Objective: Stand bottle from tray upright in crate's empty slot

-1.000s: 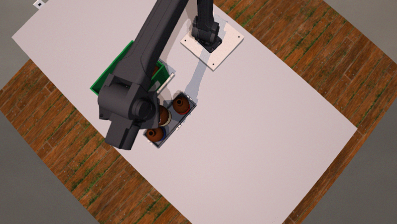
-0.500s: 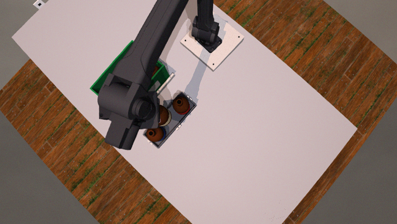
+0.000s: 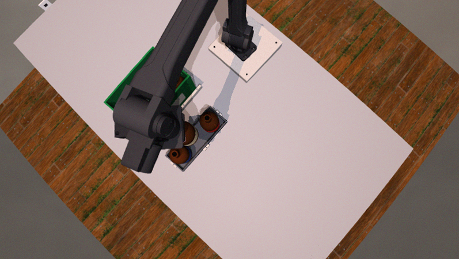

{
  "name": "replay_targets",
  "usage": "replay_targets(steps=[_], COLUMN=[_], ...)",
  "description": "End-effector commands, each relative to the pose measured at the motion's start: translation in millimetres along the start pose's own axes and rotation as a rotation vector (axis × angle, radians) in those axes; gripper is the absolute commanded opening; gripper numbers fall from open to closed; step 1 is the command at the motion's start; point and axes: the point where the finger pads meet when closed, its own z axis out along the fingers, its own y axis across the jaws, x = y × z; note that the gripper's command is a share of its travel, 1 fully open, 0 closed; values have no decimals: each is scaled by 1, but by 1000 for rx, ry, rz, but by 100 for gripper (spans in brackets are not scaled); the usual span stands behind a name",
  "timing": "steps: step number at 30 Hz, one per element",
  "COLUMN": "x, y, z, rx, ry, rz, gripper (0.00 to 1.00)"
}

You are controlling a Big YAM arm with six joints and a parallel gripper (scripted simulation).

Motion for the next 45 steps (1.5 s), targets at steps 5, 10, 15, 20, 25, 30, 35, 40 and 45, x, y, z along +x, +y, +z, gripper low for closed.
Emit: replay_targets(steps=[5,10,15,20,25,30,35,40,45], x=[-1,-1,0,1,1,7,6,6,6], y=[4,4,3,2,1,-7,-5,-6,-6], z=[-42,-42,-42,-41,-41,-20,-22,-20,-20], rx=[-82,-82,-82,-80,-79,-32,-45,-40,-40], ry=[-36,-36,-36,-35,-34,-12,-18,-15,-15], rz=[5,5,5,5,5,3,3,3,3], gripper=[0,0,0,0,0,0,0,0,0])
